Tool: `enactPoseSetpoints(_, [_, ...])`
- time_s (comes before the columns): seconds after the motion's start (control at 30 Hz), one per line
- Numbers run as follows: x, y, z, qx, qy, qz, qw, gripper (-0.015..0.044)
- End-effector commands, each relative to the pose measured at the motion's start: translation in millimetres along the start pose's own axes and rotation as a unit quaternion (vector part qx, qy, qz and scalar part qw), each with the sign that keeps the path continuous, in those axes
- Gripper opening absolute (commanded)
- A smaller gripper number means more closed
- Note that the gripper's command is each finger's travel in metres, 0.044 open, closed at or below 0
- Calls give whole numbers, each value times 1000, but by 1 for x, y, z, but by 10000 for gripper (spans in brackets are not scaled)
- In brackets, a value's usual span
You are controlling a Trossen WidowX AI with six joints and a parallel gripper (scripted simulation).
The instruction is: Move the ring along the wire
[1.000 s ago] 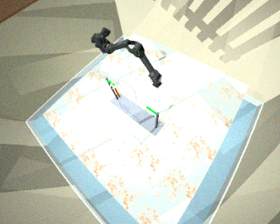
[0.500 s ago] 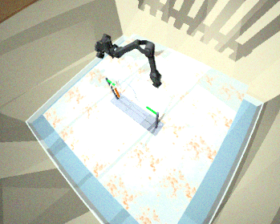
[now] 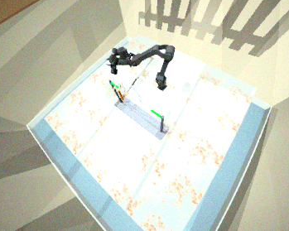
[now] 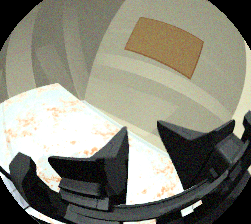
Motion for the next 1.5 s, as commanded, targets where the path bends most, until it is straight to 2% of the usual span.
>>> enactPoseSetpoints(0.0, [14, 31, 41, -90, -26, -14, 995, 160])
enactPoseSetpoints(0.33, [45, 107, 110, -259, -75, -24, 963, 160])
enactPoseSetpoints(0.73, [100, 195, 178, -439, -133, -16, 888, 160])
enactPoseSetpoints(1.1, [105, 195, 176, -447, -138, -20, 884, 160])
enactPoseSetpoints(1.47, [78, 185, 181, -479, -149, -68, 862, 160])
Point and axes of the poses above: the point midway between the two fingers, 35 mm back from their tips, its own y axis back along the fingers, its own z axis across the jaws, x = y × z, the point moved 1 cm from there along y, back along the fingers, and after that the axes turned 6 degrees about -y, right-handed, at the moved point
